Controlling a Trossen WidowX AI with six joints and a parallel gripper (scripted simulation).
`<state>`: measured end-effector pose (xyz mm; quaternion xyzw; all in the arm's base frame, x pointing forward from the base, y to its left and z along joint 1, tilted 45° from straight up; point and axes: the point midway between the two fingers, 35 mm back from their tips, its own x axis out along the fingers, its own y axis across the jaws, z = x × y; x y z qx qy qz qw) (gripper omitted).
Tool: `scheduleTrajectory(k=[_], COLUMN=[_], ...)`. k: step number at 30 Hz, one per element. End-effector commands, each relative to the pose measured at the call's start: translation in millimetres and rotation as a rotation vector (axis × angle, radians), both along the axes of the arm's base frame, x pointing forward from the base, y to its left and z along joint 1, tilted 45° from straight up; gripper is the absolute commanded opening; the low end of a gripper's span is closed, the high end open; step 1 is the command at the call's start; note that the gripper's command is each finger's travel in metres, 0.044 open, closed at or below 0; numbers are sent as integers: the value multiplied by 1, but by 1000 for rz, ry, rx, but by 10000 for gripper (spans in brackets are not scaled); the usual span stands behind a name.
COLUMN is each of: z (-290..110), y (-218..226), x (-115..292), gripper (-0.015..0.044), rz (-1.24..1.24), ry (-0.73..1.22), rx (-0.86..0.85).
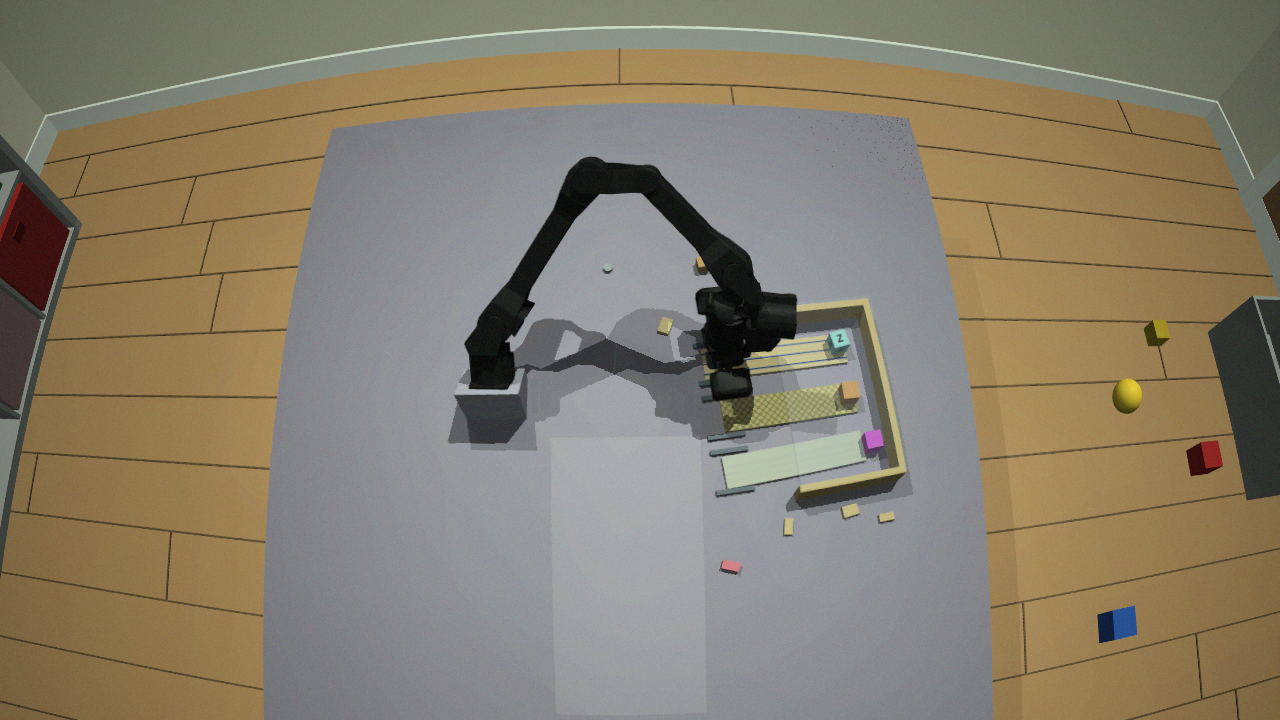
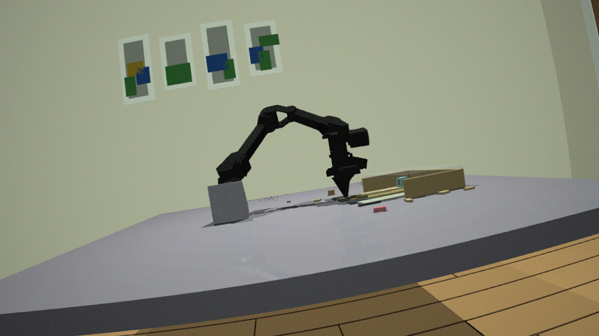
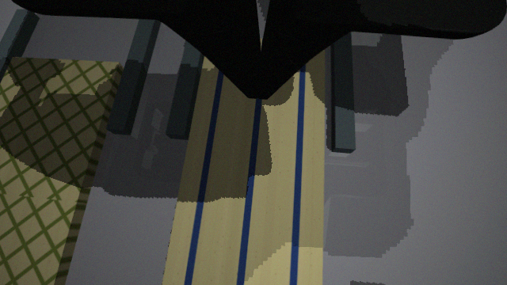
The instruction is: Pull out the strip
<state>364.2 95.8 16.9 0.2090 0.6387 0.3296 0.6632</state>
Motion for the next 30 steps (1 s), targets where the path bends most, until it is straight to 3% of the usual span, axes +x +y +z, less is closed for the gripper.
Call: scheduleTrajectory(k=[1,30], z=[-2,-8], y=[2,-5], x=[-5,-49], gripper=[0,0], rz=[3,3], ry=[5,7], rx=[4,3])
